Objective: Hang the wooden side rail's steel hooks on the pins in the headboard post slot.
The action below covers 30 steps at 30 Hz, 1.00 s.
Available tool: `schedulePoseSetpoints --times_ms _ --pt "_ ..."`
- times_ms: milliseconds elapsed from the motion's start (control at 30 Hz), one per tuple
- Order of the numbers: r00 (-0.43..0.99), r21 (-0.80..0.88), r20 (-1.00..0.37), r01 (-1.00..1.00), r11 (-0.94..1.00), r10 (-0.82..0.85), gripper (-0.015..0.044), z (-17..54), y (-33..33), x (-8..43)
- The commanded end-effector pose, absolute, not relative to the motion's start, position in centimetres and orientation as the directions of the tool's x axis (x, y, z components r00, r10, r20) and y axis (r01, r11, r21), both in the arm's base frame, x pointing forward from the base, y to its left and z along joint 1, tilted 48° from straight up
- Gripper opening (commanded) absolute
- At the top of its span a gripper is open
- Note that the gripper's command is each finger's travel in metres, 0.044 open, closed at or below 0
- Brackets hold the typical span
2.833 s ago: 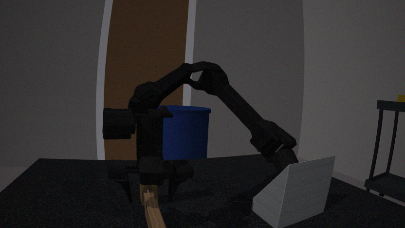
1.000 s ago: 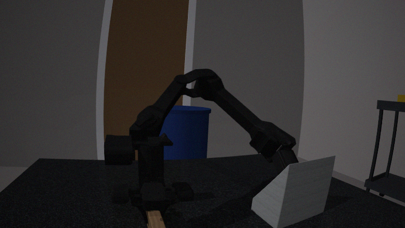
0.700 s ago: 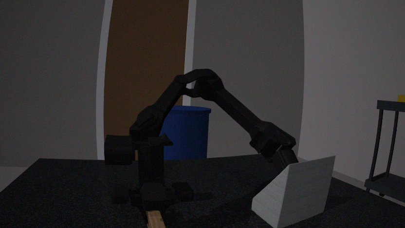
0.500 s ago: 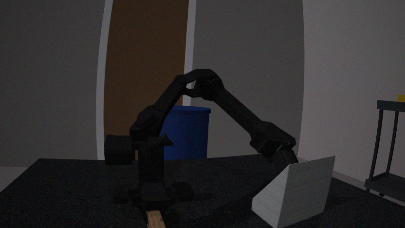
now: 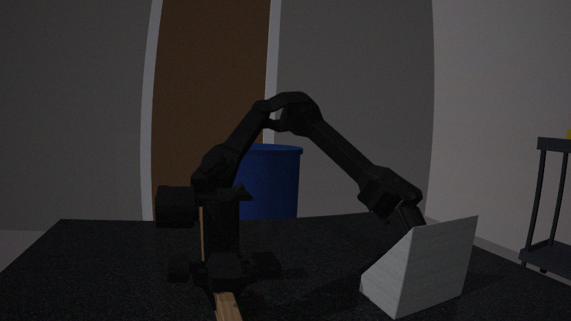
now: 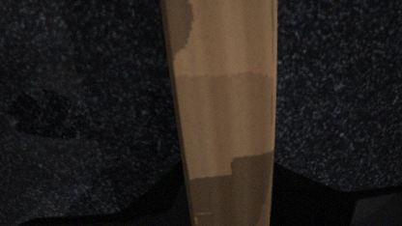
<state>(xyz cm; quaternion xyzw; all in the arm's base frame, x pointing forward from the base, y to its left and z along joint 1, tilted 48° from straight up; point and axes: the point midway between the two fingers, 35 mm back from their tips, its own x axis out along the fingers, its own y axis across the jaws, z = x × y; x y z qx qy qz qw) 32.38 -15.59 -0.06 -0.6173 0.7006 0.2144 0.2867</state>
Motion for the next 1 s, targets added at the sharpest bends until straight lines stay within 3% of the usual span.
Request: schedulePoseSetpoints --times_ms 0,967 --pt "-0.079 -0.042 -0.663 -0.989 0.142 -0.745 0.0000 -0.09 -15.52 31.90" --pt "-0.079 -0.042 -0.663 -0.989 0.142 -0.745 0.0000 0.08 -15.41 32.11"
